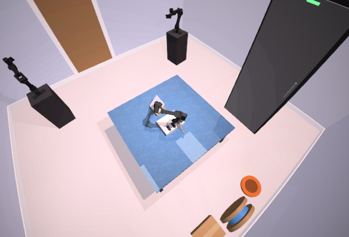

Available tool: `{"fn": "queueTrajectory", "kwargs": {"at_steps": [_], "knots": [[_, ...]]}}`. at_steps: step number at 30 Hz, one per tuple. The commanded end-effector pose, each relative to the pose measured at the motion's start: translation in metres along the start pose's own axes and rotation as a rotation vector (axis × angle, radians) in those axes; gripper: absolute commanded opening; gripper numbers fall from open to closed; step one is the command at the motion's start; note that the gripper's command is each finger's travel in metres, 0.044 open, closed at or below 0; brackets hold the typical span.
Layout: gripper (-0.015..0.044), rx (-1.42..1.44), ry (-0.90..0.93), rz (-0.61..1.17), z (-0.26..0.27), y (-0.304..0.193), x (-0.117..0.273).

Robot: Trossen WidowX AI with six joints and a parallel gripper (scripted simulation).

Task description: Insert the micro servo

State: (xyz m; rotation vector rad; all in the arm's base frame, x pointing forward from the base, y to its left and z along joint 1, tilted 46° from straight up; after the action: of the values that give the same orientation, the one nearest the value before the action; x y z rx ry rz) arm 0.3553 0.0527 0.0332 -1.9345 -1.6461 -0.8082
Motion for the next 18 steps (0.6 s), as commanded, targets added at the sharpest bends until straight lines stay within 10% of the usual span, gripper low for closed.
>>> {"fn": "queueTrajectory", "kwargs": {"at_steps": [1, 18], "knots": [[0.0, 0.069, -0.004, -0.003, 0.0005, -0.0001, 0.0], [0.0, 0.075, -0.004, -0.003, 0.0028, 0.0007, -0.0001]]}}
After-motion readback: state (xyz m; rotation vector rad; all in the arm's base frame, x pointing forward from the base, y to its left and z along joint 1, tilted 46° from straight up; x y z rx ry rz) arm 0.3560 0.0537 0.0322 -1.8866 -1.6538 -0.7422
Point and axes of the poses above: the point midway between the two fingers, 35 mm back from their tips, its own x axis back along the fingers, its own z axis across the jaws, y = z × x, the point moved 10 cm from there along x, back along the fingers, and after that the axes turned 3 degrees about -x, right-handed, at the moved point
